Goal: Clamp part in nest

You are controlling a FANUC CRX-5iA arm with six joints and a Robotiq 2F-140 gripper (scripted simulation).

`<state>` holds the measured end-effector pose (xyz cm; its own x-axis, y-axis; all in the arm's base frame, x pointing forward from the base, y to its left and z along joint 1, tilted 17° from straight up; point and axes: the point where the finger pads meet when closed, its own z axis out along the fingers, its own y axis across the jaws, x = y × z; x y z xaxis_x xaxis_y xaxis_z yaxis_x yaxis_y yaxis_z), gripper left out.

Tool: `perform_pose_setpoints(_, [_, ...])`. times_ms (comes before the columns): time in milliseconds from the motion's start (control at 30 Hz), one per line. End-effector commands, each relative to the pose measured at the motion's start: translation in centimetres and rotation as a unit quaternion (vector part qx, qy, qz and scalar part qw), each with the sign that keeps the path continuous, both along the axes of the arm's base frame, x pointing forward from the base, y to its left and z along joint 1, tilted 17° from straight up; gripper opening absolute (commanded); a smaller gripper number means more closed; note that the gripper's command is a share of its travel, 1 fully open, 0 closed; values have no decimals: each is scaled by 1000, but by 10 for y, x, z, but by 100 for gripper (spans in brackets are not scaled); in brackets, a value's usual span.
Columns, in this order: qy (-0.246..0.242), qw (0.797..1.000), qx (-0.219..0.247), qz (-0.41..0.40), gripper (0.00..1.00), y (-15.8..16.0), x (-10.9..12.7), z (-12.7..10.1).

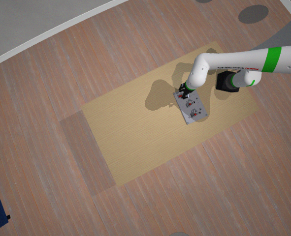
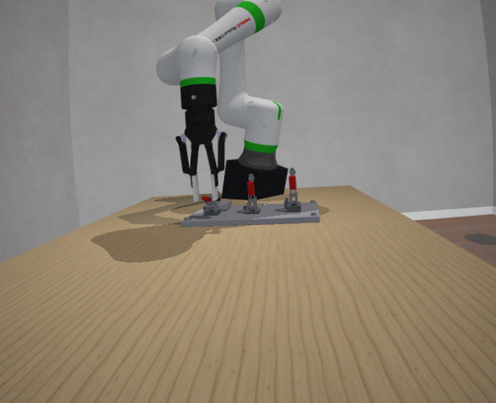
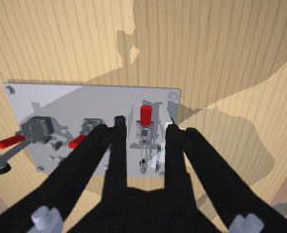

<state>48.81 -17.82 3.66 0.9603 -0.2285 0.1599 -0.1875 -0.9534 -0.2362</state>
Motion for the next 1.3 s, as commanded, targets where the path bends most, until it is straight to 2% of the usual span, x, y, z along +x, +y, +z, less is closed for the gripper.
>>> perform_pose_setpoints(0, [0,1000,0,0,28,-3,-3,13])
perform_pose_setpoints(233, [0,1000,0,0,28,-6,-6,28])
perform_pose_setpoints(800, [0,1000,0,0,28,-6,-6,28])
perform_pose_setpoints(833, [0,1000,0,0,0,-6,-6,28])
perform_pose_setpoints(1267, [0,1000,0,0,0,-6,-6,28])
